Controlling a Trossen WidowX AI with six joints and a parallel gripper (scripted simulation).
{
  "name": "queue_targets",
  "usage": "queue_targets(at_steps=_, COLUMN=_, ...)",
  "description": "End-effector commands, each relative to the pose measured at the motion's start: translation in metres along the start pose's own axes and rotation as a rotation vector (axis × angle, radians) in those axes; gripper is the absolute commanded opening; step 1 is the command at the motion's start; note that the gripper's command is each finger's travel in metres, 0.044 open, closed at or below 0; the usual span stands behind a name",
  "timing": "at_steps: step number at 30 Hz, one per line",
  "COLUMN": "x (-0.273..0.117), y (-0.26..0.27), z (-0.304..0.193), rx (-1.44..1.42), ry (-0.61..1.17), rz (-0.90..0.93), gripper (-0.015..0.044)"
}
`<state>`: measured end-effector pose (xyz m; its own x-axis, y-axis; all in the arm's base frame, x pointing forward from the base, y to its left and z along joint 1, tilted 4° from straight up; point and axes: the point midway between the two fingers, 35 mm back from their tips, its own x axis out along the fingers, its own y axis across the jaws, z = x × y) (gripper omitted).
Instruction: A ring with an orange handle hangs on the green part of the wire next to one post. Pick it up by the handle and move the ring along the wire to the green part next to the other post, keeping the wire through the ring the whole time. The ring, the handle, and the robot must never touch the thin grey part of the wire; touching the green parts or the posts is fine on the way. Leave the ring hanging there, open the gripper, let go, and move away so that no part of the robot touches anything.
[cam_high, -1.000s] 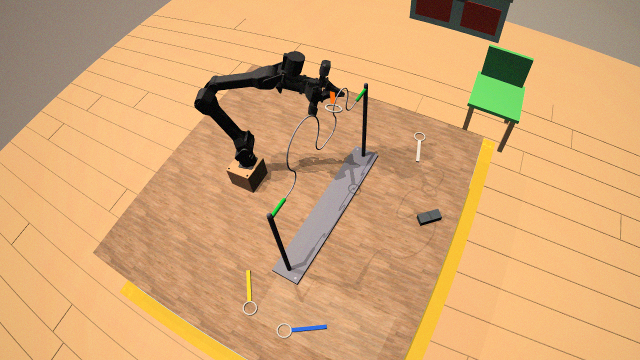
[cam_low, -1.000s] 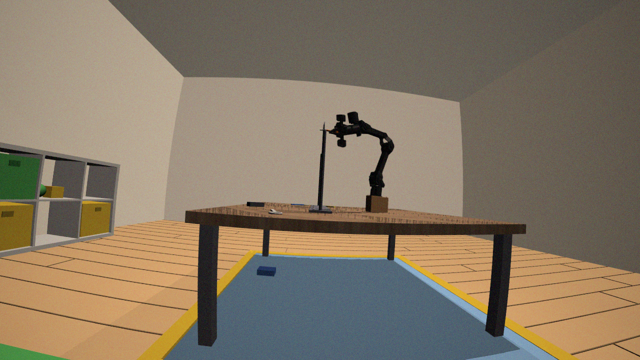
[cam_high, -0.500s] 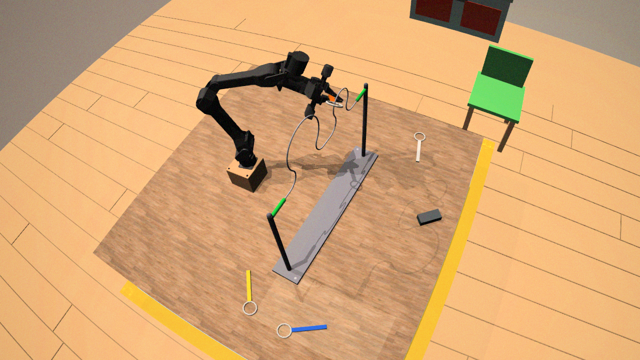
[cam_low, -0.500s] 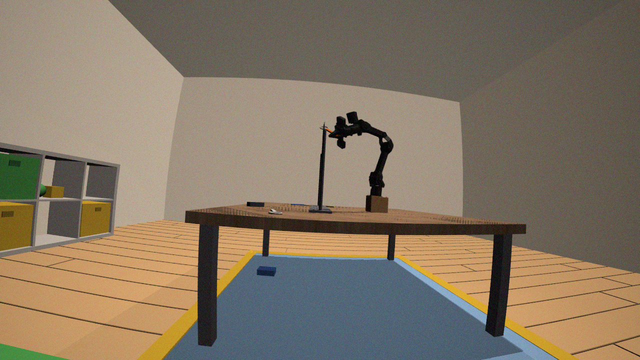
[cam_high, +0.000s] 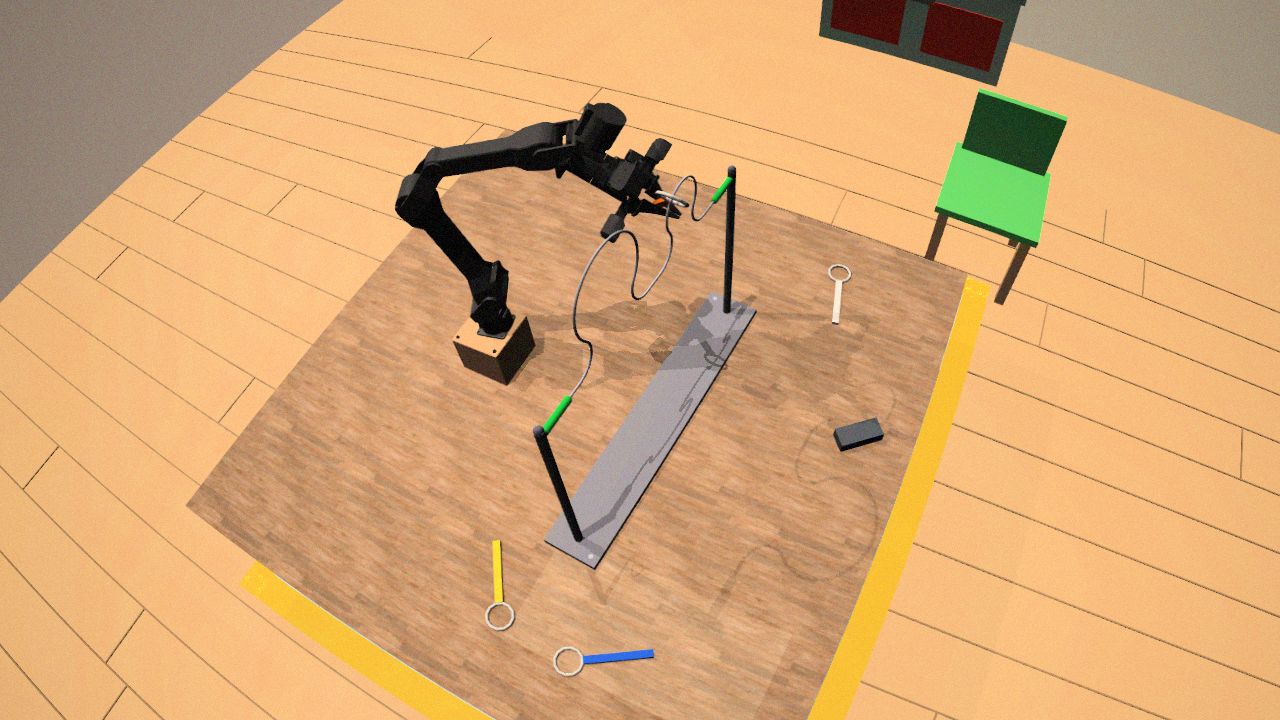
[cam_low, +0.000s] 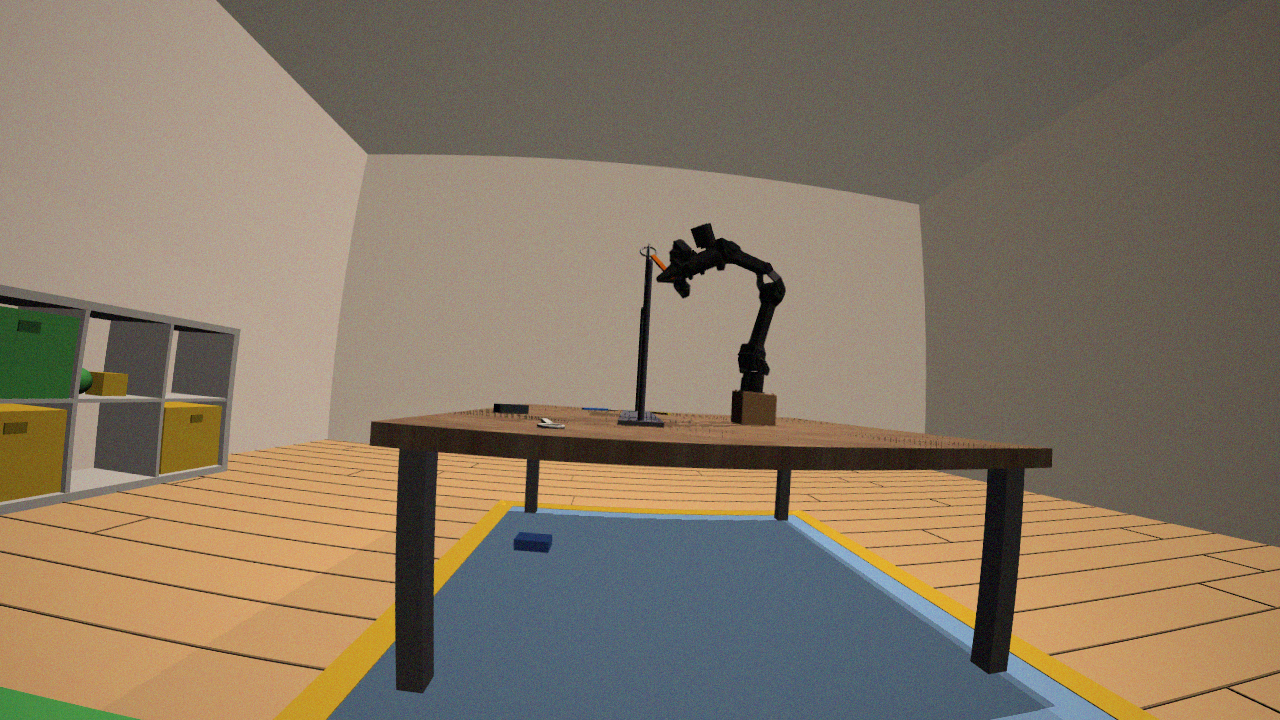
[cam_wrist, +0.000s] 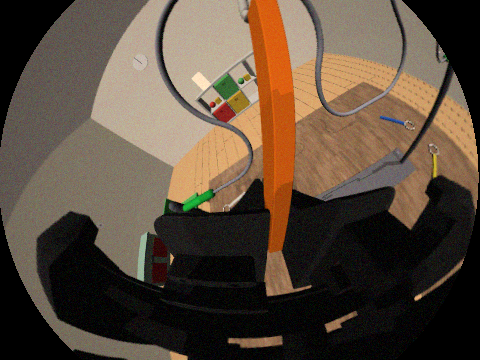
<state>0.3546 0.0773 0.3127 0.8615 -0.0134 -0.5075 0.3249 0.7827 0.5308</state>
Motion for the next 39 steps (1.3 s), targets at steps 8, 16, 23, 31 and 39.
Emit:
queue_targets(at_steps=8, x=0.000, y=-0.013, z=0.004, rx=-0.207, ry=-0.034, rz=-0.113, gripper=-0.0150)
queue_targets(at_steps=16, x=0.000, y=-0.024, z=0.007, rx=-0.354, ry=-0.053, rz=-0.196, gripper=-0.0150)
queue_targets(at_steps=23, x=-0.001, y=-0.033, z=0.011, rx=-0.482, ry=-0.070, rz=-0.269, gripper=-0.0150)
queue_targets(at_steps=31, x=-0.003, y=-0.042, z=0.017, rx=-0.629, ry=-0.089, rz=-0.353, gripper=-0.0150)
queue_targets(at_steps=39, x=-0.006, y=-0.050, z=0.024, rx=-0.776, ry=-0.108, rz=-0.436, gripper=-0.0150)
